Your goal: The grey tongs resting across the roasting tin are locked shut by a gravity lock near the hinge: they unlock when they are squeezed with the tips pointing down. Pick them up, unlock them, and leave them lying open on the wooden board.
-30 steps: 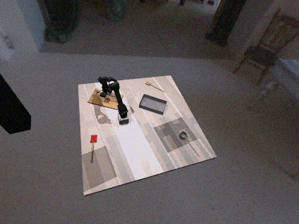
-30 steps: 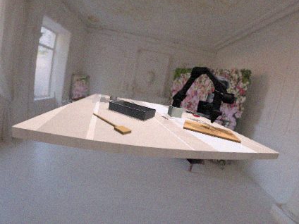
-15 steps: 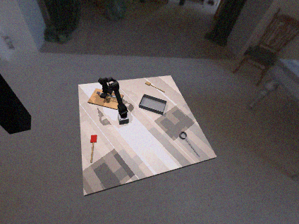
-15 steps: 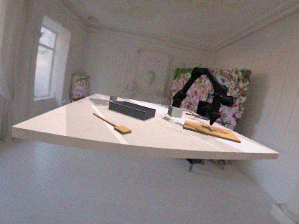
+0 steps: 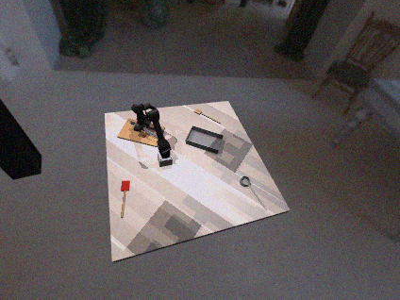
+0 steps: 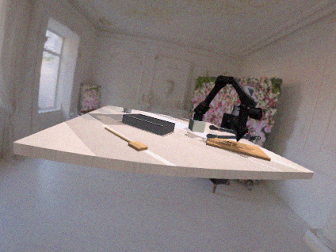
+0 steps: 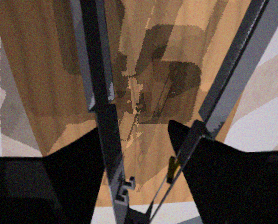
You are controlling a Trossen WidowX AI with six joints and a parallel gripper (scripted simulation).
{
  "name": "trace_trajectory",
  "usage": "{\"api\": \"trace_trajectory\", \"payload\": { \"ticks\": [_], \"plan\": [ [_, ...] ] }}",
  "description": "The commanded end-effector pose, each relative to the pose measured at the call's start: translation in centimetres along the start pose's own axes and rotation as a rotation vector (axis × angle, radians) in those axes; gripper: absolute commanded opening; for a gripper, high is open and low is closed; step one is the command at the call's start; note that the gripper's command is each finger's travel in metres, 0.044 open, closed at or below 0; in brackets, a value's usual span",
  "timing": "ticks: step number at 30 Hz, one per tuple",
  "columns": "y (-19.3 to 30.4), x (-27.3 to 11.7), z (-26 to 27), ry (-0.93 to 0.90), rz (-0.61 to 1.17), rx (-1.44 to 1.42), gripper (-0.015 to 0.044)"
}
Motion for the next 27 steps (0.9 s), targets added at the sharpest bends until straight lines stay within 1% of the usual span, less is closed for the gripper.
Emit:
{"api": "trace_trajectory", "payload": {
  "ticks": [1,4,5,8,11,20,24,27],
  "plan": [
    [0.0,0.0,0.0,-0.001,0.000,-0.001,0.0349],
    [0.0,0.0,0.0,-0.001,0.000,-0.001,0.0427],
    [0.0,0.0,0.0,-0.001,0.000,-0.001,0.0440],
    [-0.1,-0.2,-0.1,-0.001,0.000,-0.001,0.0440],
    [-1.1,-1.3,-0.8,0.005,0.000,-0.002,0.0440],
    [-8.4,-6.8,-5.5,0.002,-0.006,0.000,0.0440],
    [-12.0,-8.0,-7.8,0.001,-0.009,0.001,0.0440],
    [-12.6,-8.2,-8.2,0.001,-0.010,0.001,0.0440]
  ]
}}
Point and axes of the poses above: the point midway between the two fingers, 35 mm back from their tips, its own x axis out along the fingers, its own z axis across the jaws, y = z × x, the point moved 4 cm from there along -x, back along the fingers, and after that the axes turned 6 degrees about x, right-handed, at the moved point
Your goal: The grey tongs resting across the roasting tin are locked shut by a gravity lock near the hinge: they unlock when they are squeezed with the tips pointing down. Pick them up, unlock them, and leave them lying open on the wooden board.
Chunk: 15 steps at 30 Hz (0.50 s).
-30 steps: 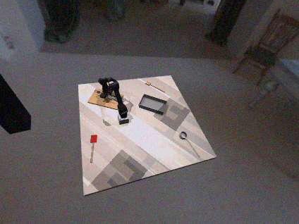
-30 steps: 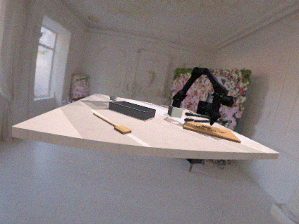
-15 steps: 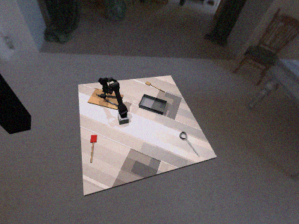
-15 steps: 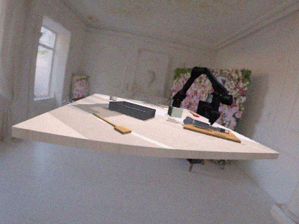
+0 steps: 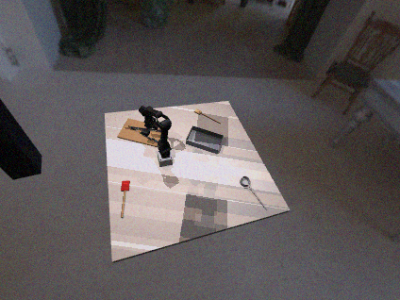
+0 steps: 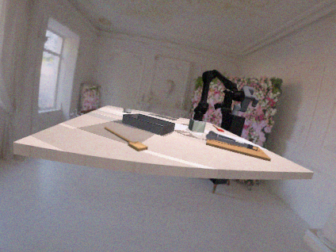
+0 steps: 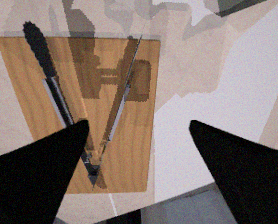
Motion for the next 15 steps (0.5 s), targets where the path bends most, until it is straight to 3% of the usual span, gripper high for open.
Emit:
{"api": "trace_trajectory", "payload": {
  "ticks": [1,5,11,15],
  "plan": [
    [-1.4,-0.1,-0.9,0.002,-0.010,-0.003,0.0440],
    [-1.4,-0.3,-0.9,0.002,-0.010,-0.003,0.0440],
    [-1.3,-4.4,-0.8,0.001,-0.003,0.000,0.0440],
    [-1.3,-5.0,-0.9,0.001,-0.002,0.000,0.0440]
  ]
}}
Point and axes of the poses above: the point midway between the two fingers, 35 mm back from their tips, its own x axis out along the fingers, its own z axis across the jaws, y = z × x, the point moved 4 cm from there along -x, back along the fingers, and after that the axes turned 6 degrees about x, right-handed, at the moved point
